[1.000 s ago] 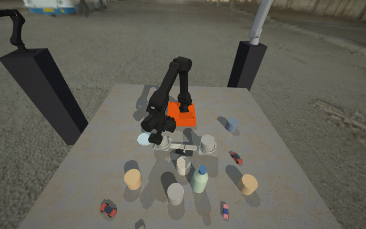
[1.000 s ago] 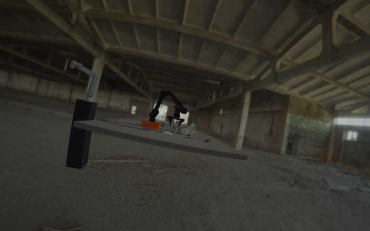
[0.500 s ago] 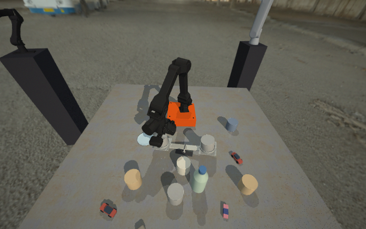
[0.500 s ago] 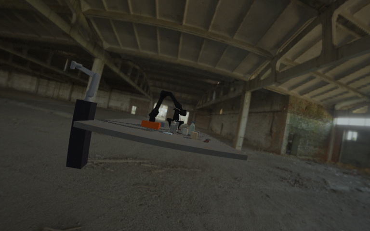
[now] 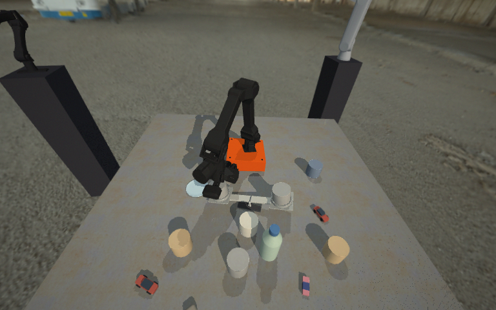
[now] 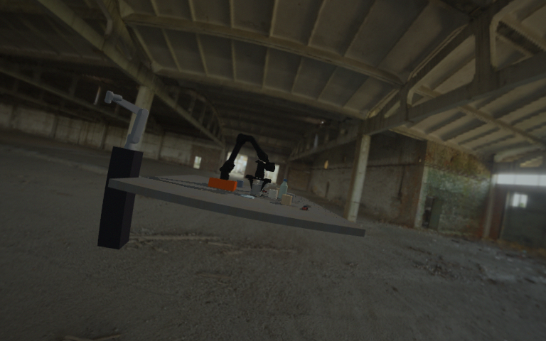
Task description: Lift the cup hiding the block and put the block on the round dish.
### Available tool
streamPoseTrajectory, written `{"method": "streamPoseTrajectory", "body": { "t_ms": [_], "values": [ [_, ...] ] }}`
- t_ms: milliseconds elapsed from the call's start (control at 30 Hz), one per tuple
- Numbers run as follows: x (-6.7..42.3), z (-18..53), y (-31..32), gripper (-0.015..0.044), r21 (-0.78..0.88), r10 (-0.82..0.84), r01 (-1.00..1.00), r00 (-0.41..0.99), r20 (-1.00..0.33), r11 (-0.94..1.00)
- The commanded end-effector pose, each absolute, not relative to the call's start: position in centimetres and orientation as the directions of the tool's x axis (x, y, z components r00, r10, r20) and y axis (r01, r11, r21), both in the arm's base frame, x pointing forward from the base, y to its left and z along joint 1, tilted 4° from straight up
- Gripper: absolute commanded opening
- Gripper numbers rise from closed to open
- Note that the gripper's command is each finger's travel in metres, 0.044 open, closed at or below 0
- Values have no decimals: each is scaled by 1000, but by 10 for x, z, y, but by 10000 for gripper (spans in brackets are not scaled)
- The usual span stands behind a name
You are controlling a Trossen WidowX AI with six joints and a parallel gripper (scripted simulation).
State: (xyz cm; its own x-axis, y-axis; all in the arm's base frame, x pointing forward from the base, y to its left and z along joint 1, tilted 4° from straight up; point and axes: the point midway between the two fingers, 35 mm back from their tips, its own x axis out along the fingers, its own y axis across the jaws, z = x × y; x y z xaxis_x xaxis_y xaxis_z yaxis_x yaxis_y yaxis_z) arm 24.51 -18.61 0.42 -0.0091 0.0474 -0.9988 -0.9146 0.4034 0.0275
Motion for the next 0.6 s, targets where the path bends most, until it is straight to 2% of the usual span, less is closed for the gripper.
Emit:
{"method": "streamPoseTrajectory", "body": {
  "t_ms": [0,267,567],
  "values": [
    [246,5,-186,203,25,50,-914,-6,-999,404],
    [248,14,-188,0,25,50,-914,-5,-999,404],
    [249,25,-190,0,25,49,-914,-5,-999,404]
  ]
}}
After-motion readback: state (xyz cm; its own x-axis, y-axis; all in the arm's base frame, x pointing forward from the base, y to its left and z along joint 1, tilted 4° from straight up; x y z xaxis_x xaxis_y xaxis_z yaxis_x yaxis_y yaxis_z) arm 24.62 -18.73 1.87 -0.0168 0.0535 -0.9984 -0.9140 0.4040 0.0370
